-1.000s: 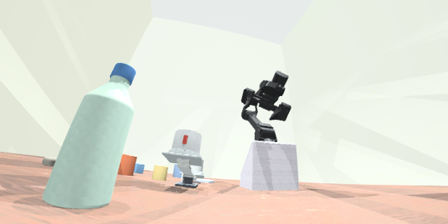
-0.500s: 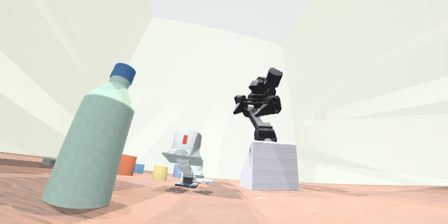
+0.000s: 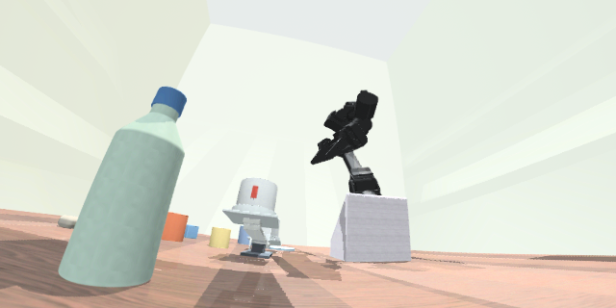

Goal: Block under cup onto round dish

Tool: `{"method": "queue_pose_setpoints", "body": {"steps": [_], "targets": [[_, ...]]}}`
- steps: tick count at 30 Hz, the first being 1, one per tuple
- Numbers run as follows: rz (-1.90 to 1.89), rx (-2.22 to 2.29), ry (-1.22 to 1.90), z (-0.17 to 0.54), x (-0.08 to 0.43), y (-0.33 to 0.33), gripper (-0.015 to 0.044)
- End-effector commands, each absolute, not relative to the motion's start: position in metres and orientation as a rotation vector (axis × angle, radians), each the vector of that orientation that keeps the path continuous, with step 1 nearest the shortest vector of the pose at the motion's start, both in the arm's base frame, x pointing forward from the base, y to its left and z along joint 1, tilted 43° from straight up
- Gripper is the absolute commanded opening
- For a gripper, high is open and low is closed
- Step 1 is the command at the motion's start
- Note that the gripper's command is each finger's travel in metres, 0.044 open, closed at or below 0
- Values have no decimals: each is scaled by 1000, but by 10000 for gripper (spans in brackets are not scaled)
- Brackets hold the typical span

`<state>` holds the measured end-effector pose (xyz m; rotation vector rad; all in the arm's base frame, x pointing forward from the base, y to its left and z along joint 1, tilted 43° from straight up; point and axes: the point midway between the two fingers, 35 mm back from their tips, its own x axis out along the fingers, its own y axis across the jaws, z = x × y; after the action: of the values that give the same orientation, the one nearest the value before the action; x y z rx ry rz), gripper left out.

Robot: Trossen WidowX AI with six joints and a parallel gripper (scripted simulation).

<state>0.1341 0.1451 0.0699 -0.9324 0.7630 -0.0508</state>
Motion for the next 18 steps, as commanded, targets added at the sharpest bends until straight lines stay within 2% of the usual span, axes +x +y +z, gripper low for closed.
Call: {"method": "queue_pose_setpoints", "body": {"steps": [1, 8, 18], "targets": [[-141, -835, 725, 75, 144, 143, 440], [-270, -691, 663, 80, 158, 138, 440], [-283, -740, 706, 80, 164, 133, 440]]}}
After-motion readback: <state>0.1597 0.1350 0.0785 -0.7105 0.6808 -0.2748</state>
